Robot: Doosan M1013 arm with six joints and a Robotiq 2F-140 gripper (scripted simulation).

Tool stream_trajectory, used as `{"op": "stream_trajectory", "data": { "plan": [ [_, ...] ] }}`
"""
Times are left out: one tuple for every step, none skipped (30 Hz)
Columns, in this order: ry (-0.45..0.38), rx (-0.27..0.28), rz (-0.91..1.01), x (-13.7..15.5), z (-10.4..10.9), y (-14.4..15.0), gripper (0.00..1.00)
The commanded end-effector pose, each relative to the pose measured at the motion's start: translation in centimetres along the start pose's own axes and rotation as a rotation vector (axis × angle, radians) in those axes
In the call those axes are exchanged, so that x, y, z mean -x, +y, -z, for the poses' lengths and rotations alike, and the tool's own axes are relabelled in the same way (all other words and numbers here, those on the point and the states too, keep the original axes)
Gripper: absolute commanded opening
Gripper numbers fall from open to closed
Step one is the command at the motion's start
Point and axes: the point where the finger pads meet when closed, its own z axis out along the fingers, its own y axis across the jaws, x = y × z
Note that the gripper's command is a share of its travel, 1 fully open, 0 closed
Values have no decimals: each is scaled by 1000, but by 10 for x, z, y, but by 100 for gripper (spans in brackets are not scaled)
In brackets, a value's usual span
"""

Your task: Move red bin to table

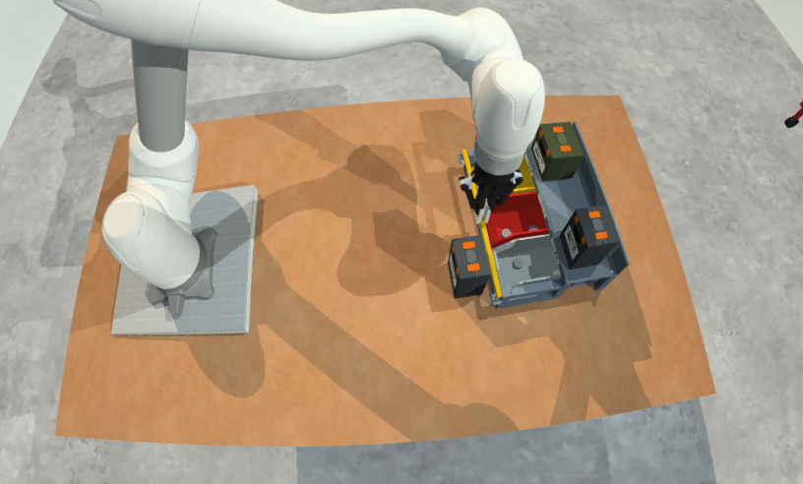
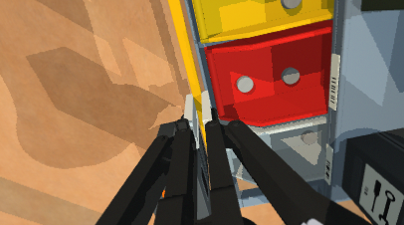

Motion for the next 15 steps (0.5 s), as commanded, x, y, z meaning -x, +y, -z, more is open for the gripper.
{"op": "stream_trajectory", "data": {
  "plan": [
    [0,0,0,0,0,0,0],
    [0,0,0,0,0,0,0],
    [0,0,0,0,0,0,0],
    [0,0,0,0,0,0,0],
    [0,0,0,0,0,0,0],
    [0,0,0,0,11,0,0],
    [0,0,0,0,22,0,0],
    [0,0,0,0,33,0,0],
    [0,0,0,0,44,0,0],
    [0,0,0,0,55,0,0],
    [0,0,0,0,55,0,0],
    [0,0,0,0,55,0,0],
    [0,0,0,0,55,0,0],
    [0,0,0,0,55,0,0],
    [0,0,0,0,55,0,0]
  ]
}}
